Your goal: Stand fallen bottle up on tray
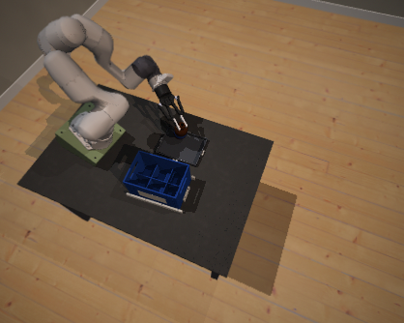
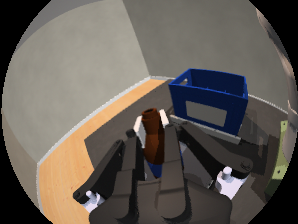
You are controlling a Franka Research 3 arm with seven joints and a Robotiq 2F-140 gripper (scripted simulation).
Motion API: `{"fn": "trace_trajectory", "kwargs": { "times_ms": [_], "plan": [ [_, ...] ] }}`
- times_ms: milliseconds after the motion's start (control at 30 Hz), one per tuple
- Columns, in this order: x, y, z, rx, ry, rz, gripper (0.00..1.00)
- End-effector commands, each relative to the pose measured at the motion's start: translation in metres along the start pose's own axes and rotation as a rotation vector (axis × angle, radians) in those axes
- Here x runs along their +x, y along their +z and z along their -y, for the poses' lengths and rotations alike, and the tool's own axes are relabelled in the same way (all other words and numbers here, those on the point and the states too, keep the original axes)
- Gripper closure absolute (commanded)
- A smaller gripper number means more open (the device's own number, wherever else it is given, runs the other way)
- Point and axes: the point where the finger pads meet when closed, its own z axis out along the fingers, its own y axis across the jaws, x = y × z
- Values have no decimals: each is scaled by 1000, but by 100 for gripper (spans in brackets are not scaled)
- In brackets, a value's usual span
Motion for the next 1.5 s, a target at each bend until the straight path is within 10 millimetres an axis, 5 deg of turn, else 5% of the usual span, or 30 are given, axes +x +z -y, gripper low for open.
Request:
{"fn": "trace_trajectory", "kwargs": {
  "times_ms": [0, 1467],
  "plan": [
    [1, 1, 0, -1, 9, -2, 100],
    [-10, 5, 0, -1, 9, -2, 100]
  ]
}}
